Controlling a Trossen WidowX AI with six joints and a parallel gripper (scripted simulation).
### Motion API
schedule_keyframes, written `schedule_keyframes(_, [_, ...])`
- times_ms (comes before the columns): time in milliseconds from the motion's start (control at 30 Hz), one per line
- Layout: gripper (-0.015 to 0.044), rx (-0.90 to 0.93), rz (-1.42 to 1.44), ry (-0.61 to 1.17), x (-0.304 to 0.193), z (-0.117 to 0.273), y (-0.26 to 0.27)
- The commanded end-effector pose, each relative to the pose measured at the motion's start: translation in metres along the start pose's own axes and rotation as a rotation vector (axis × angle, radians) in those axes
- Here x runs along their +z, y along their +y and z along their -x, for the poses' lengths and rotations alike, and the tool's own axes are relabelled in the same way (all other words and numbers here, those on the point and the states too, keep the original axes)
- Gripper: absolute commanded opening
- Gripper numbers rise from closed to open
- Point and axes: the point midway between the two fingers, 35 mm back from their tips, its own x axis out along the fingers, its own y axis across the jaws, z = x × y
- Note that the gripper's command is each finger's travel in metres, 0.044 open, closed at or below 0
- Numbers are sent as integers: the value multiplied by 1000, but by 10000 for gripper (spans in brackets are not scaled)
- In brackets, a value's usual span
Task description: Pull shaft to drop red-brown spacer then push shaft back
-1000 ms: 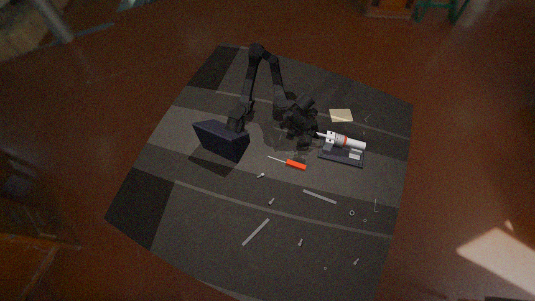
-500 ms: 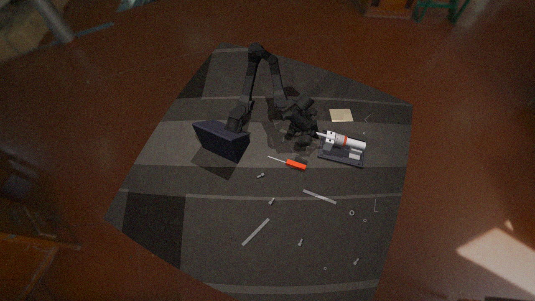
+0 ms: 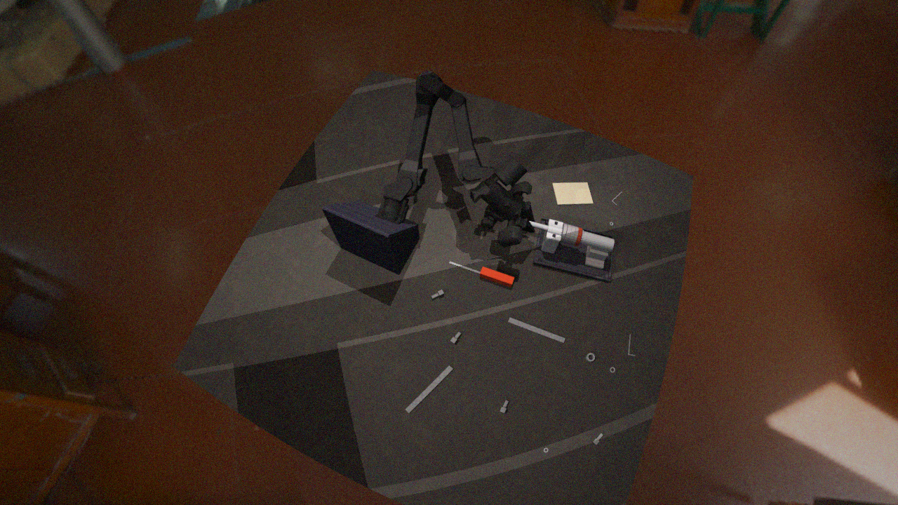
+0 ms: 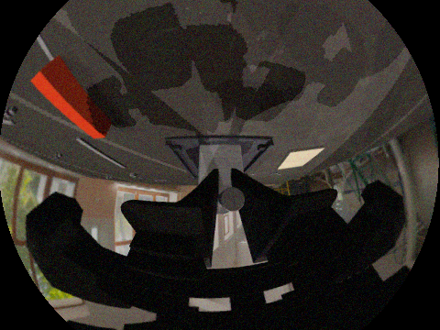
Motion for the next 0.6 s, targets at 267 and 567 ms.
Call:
schedule_keyframes(267, [0,2,-7,-6,3,1,1])
schedule_keyframes(567, [0,2,-7,-6,4,2,1])
